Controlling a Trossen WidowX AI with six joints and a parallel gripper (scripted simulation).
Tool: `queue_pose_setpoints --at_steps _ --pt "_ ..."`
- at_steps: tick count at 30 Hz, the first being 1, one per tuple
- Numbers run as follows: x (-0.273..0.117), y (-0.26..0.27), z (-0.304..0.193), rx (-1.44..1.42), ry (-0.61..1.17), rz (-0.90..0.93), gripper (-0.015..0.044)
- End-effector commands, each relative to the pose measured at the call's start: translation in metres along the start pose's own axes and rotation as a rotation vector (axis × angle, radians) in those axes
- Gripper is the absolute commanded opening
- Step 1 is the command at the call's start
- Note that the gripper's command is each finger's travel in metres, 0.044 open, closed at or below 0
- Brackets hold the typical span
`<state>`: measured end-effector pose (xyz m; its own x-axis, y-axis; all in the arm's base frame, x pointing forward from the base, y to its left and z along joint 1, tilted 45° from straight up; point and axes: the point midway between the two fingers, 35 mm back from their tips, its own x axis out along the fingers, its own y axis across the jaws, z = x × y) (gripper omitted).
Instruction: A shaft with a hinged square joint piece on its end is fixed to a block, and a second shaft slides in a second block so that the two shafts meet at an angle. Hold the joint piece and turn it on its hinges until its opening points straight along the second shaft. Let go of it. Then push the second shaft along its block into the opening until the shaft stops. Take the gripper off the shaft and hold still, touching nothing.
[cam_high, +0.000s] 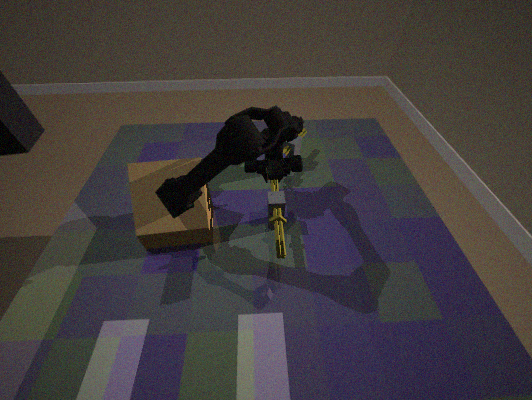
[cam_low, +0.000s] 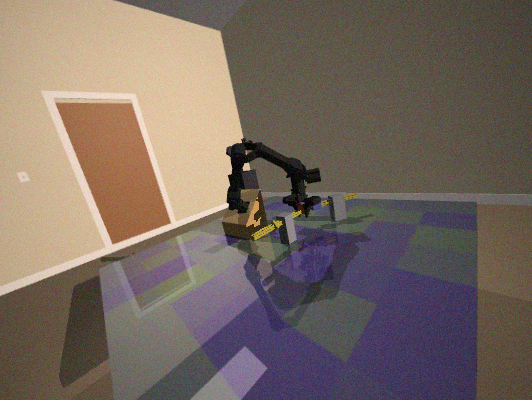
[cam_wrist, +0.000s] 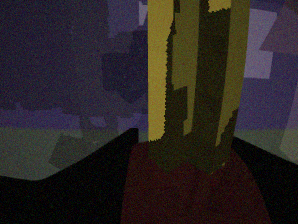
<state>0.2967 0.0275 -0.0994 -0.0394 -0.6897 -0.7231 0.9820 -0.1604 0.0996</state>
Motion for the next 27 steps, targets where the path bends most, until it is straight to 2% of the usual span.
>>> queue_pose_setpoints --at_steps 1,3,15,27 --pt "0.0000 0.0000 0.0000 0.000 0.000 0.000 0.0042" --pt "0.0000 0.0000 0.0000 0.000 0.000 0.000 0.0000" --pt "0.0045 0.0011 0.0003 -0.014 0.090 -0.001 0.0000" --pt "0.0040 0.0011 -0.0001 -0.015 0.084 0.000 0.0000"
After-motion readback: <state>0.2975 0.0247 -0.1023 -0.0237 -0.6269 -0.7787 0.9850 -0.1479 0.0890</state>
